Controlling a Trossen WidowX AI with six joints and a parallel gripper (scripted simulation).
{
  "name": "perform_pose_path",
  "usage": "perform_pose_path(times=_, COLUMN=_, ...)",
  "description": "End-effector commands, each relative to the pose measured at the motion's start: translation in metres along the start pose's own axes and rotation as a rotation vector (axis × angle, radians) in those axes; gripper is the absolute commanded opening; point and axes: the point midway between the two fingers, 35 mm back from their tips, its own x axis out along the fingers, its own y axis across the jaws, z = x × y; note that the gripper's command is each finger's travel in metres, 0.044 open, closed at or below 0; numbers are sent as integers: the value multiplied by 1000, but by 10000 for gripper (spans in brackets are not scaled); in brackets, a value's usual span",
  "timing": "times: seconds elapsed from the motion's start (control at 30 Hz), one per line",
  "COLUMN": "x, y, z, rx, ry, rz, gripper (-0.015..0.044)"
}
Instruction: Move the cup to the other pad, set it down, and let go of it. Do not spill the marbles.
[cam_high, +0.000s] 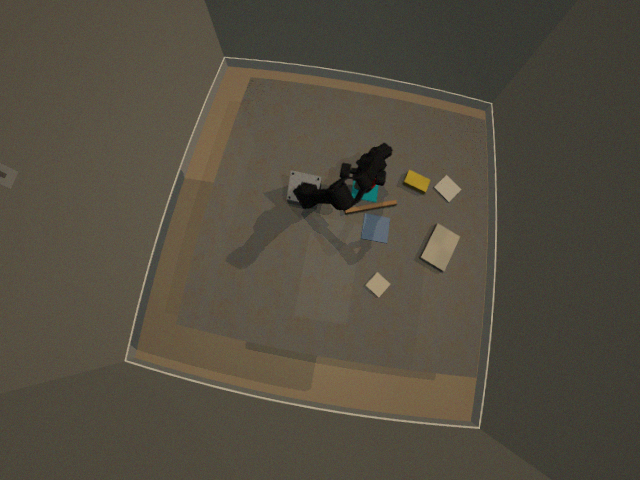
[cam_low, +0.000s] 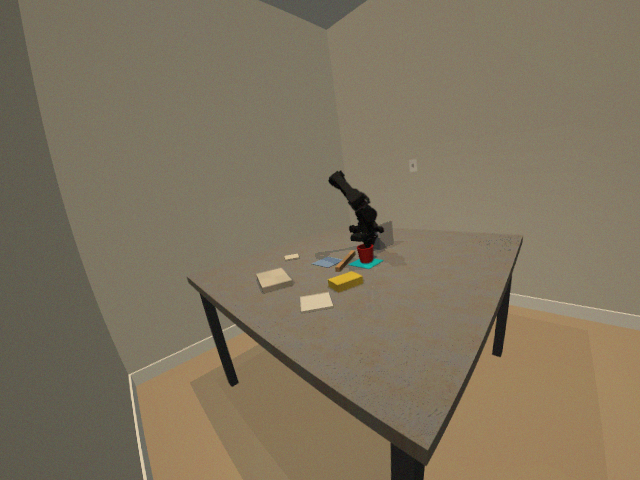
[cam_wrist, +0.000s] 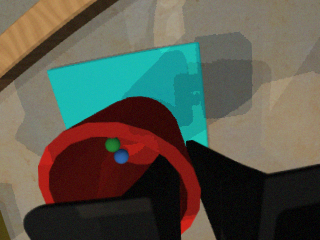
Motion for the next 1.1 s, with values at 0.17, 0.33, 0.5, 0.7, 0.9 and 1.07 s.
perform_pose_path(times=0.17, x=0, y=0, z=0, rx=1, ry=1, rz=0, gripper=0)
perform_pose_path(times=0.33, x=0, y=0, z=0, rx=1, ry=1, rz=0, gripper=79)
perform_pose_path(times=0.5, x=0, y=0, z=0, rx=1, ry=1, rz=0, gripper=128)
perform_pose_path(times=0.7, x=-3, y=1, z=0, rx=1, ry=1, rz=0, gripper=128)
perform_pose_path(times=0.9, x=-12, y=1, z=-1, rx=0, ry=1, rz=1, gripper=128)
perform_pose_path(times=1.07, x=-20, y=1, z=-1, rx=-1, ry=1, rz=1, gripper=128)
